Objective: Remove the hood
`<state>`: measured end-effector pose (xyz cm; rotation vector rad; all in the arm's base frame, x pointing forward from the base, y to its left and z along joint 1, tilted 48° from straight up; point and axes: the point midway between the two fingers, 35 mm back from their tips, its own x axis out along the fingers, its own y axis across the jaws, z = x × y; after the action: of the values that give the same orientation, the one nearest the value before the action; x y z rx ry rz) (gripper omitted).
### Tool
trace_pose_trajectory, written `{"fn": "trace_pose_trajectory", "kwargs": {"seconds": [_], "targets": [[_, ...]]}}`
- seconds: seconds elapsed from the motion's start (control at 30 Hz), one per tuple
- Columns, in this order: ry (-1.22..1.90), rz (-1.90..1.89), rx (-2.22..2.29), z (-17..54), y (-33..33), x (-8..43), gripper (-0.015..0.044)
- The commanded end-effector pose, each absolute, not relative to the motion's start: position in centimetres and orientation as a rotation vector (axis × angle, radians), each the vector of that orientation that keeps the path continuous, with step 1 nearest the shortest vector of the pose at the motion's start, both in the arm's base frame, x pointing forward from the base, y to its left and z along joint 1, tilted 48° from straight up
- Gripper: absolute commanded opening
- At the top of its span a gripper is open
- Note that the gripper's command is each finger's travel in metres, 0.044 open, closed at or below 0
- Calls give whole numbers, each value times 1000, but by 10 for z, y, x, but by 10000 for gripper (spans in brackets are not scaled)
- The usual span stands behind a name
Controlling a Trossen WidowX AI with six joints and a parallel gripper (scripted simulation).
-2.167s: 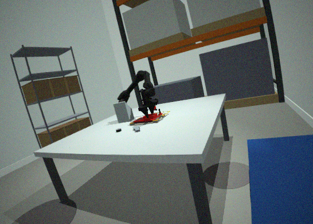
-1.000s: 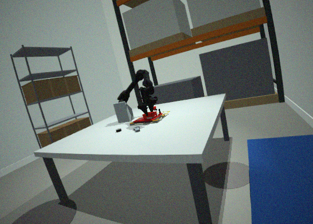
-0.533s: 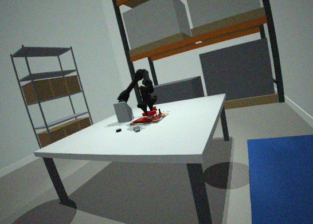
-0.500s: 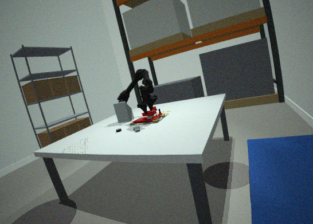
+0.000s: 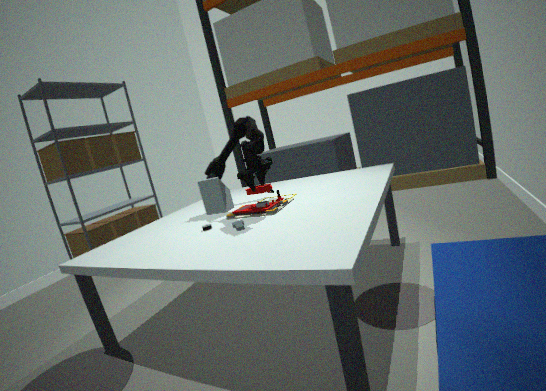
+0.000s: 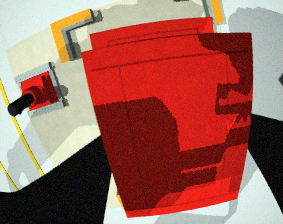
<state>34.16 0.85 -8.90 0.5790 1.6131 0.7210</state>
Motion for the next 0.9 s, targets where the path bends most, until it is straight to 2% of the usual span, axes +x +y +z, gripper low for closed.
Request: {"fn": "trace_pose_trajectory", "kwargs": {"seconds": [0.0, 0.87], "targets": [[1613, 720, 576, -80, 16, 343, 0], [1612, 707, 566, -4, 76, 336, 0]]}}
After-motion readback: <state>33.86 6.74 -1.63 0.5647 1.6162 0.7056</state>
